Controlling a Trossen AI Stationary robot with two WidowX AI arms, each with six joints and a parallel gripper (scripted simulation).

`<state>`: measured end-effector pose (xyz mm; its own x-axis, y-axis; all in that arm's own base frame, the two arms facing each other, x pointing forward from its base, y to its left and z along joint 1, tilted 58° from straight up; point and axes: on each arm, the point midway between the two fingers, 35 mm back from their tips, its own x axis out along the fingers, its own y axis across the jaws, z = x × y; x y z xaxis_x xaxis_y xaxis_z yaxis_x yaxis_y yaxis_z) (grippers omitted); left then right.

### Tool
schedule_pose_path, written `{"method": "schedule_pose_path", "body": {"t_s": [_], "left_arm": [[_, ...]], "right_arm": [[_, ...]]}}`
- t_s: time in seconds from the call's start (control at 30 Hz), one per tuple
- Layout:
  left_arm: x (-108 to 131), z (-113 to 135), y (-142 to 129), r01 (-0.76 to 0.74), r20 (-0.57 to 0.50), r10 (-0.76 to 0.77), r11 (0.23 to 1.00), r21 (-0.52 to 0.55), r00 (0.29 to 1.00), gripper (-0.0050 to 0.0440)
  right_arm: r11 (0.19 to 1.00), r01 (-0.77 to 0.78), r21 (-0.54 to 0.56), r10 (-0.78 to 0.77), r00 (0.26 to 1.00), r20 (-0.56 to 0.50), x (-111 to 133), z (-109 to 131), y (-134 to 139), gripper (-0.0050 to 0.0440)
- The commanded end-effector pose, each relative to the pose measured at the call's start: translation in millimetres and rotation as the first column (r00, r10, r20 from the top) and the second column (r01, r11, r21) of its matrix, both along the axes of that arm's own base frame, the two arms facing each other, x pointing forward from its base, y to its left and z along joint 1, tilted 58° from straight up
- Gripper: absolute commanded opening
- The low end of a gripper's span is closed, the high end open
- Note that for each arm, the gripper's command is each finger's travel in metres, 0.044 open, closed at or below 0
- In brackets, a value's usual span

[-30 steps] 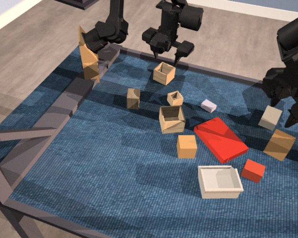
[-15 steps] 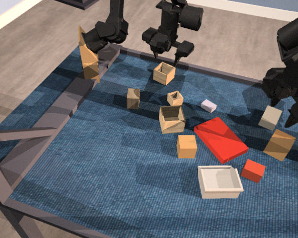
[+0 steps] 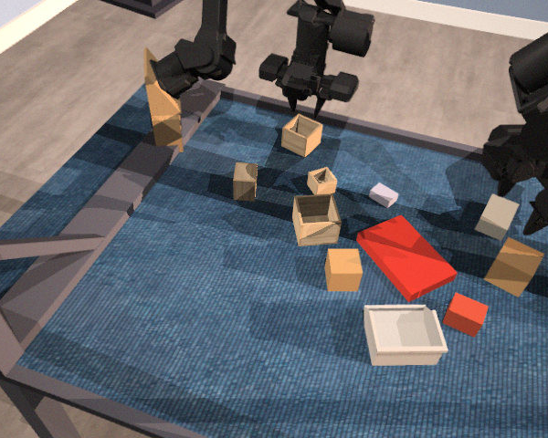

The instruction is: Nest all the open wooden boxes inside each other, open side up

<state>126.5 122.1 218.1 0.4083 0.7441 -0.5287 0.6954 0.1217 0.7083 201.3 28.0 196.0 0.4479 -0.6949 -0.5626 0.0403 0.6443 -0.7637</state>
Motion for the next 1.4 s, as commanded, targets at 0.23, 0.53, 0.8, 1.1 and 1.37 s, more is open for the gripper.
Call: {"method": "schedule_pose_path", "body": {"t_s": [0.23,0.53,0.8,1.1,1.37], "left_arm": [[-0.5,1.6,-0.2,-0.197,0.288,0.248,0.960,-0.197,0.925,0.0000],[-0.5,1.5,-0.2,-0.282,0.444,0.435,0.885,-0.369,0.783,0.0000],[-0.4,1.4,-0.3,-0.312,0.525,0.579,0.801,-0.512,0.624,0.0000],[-0.3,1.2,-0.3,-0.295,0.561,0.730,0.677,-0.675,0.390,-0.0004],[-0.3,1.2,-0.3,-0.279,0.558,0.767,0.637,-0.718,0.316,-0.0028]], "right_arm": [[1.000,-0.001,0.000,0.001,1.000,0.002,0.9,1.7,0.3,0.0400],[1.000,-0.001,0.000,0.001,1.000,0.002,0.9,1.7,0.3,0.0400],[1.000,-0.001,0.000,0.001,1.000,0.002,0.9,1.7,0.3,0.0400],[1.000,-0.001,0.000,0.001,1.000,0.002,0.9,1.7,0.3,0.0400],[1.000,-0.001,0.000,0.001,1.000,0.002,0.9,1.7,0.3,0.0400]]}}
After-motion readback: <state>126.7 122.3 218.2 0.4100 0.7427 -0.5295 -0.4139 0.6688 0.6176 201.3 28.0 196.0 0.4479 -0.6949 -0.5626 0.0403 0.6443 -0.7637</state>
